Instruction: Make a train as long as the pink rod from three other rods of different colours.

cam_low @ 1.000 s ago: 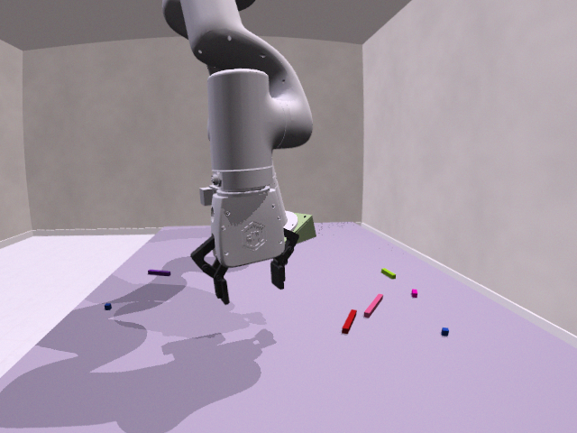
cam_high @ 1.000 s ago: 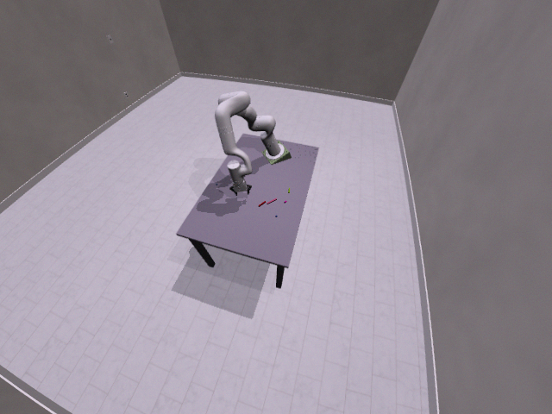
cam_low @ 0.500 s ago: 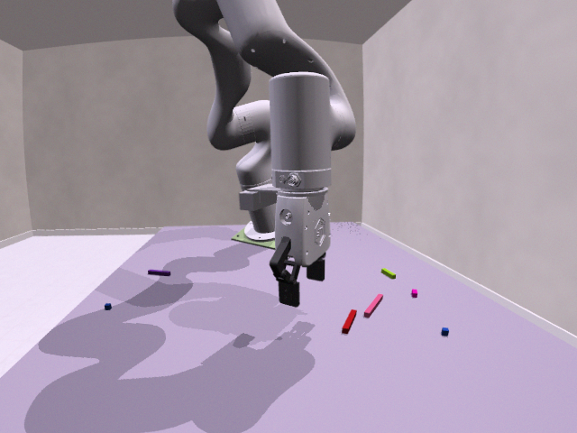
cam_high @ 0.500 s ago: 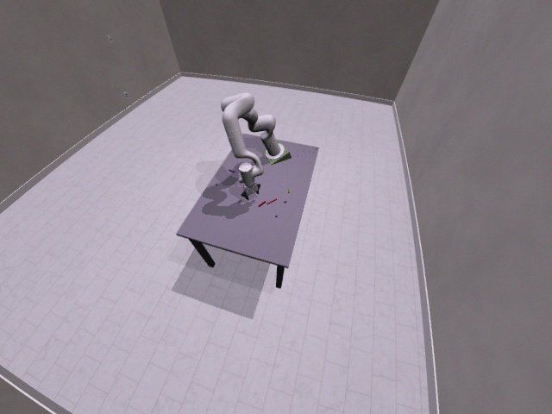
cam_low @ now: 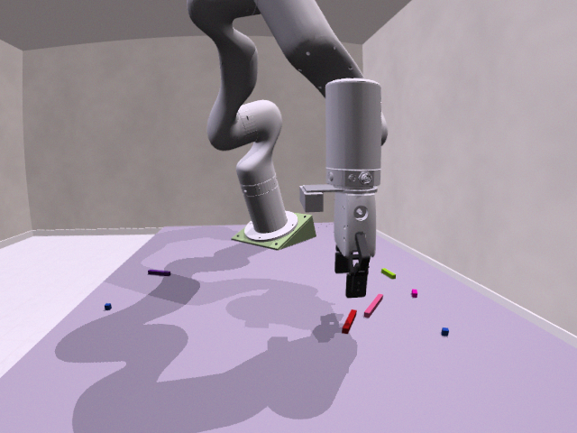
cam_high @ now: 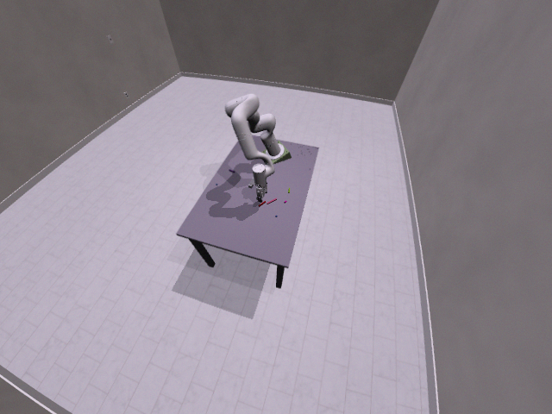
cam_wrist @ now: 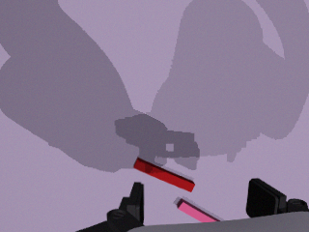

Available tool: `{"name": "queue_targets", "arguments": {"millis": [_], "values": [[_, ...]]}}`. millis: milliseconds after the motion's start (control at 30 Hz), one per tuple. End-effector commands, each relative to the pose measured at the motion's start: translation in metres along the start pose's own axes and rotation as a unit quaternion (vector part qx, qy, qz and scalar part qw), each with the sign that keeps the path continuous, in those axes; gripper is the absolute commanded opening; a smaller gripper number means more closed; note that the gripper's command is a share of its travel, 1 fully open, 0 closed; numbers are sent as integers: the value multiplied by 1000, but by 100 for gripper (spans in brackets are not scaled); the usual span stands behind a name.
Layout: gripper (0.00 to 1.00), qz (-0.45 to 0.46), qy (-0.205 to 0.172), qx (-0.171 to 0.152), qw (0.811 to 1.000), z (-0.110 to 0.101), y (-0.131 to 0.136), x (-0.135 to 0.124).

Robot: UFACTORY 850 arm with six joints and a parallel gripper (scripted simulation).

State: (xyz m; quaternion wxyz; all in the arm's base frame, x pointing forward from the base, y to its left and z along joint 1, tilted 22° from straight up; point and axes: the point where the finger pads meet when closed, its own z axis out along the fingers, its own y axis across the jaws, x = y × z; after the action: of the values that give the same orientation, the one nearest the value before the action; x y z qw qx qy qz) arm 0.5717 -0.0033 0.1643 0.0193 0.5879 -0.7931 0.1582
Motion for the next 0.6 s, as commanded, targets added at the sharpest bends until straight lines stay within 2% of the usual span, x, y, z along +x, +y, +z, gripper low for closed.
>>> {"name": "queue_targets", "arguments": {"millis": [0, 67, 133, 167, 267, 567], "values": [[100, -83, 0, -1, 997, -1, 7, -24], [100, -122, 1, 0, 993, -1, 11, -34], [100, -122, 1, 0, 993, -1, 11, -34], [100, -177, 3, 2, 984, -1, 17, -50], [100, -220, 5, 4, 975, -1, 23, -62], [100, -387, 13, 11, 922, -2, 46, -108]]}}
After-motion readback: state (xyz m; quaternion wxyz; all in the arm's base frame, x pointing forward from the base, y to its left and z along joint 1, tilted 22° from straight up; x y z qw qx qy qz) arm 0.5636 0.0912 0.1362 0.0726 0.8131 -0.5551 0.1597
